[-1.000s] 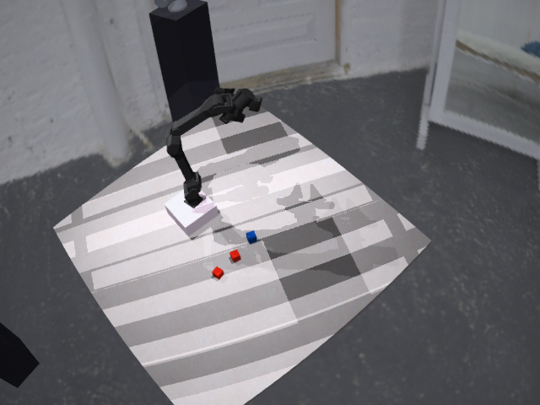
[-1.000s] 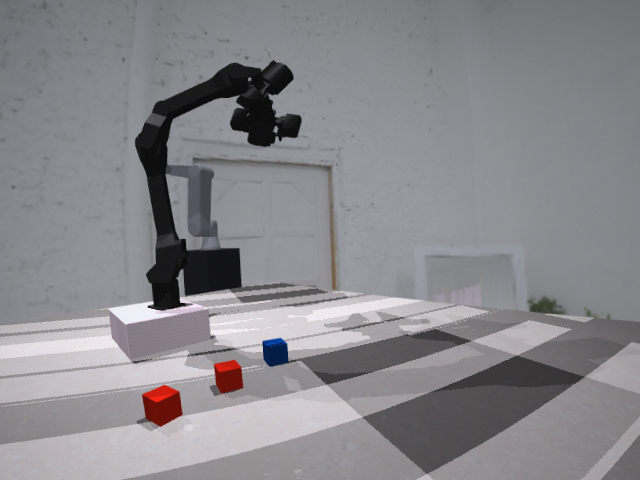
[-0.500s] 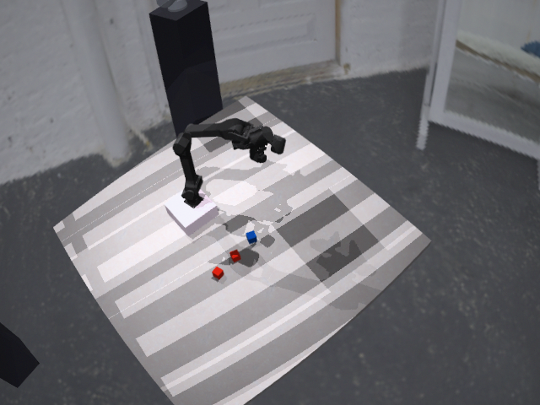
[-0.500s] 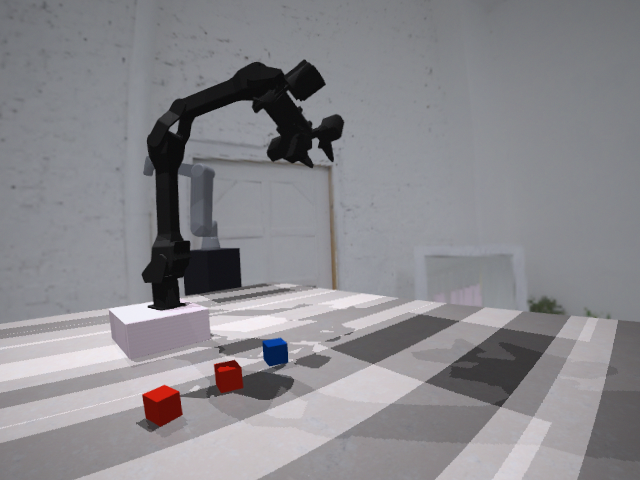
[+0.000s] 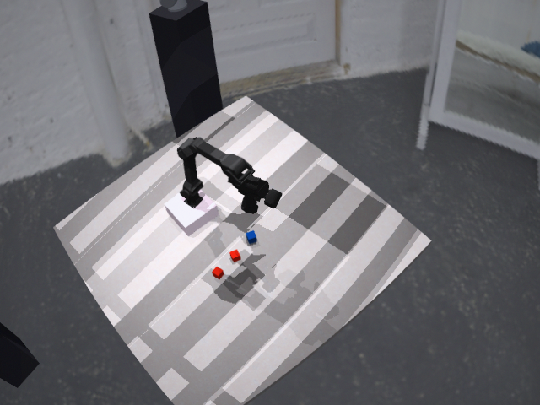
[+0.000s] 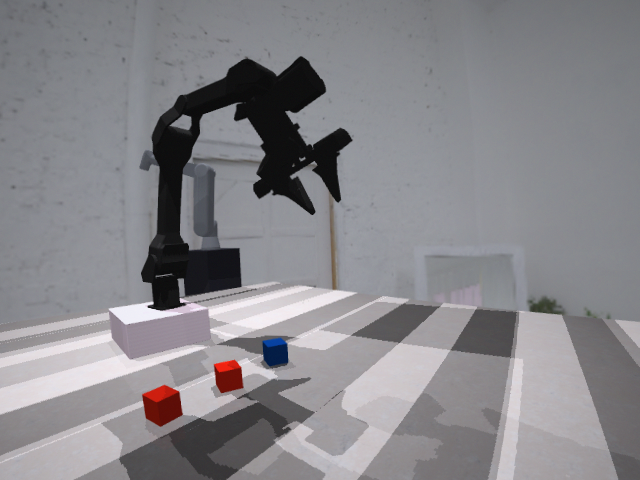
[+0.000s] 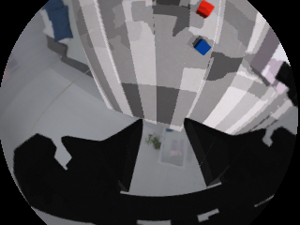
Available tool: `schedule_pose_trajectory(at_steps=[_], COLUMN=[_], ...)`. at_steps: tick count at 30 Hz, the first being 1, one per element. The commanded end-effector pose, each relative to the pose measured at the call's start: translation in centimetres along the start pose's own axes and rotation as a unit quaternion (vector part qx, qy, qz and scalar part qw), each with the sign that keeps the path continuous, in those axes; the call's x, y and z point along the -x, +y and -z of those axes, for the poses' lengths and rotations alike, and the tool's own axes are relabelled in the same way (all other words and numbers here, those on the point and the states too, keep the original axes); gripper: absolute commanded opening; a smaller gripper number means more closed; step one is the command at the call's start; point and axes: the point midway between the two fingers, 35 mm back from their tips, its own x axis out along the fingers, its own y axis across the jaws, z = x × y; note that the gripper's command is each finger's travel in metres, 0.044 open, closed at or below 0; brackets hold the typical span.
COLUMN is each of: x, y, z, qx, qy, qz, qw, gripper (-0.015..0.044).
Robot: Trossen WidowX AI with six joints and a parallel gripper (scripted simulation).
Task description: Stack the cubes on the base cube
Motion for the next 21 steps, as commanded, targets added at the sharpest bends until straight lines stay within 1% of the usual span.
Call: schedule_pose_trajectory(at_steps=[1,8,16,18,21], x=[-0.1,0.8,3.0,3.4,3.5], y=[0.0,-2.1,-7.4,-8.6,-8.7], z=[-6.7,-16.9,-27.1,-28.6,-28.7], qx=[0.009,0.018,0.023,0.024,0.024], qy=[-0.071,-0.167,-0.240,-0.247,-0.248], qz=[0.009,0.053,0.143,0.160,0.163], qw=[0.997,0.984,0.960,0.955,0.955], gripper=[0.0265,0.0265,0.0265,0.0265,0.0265])
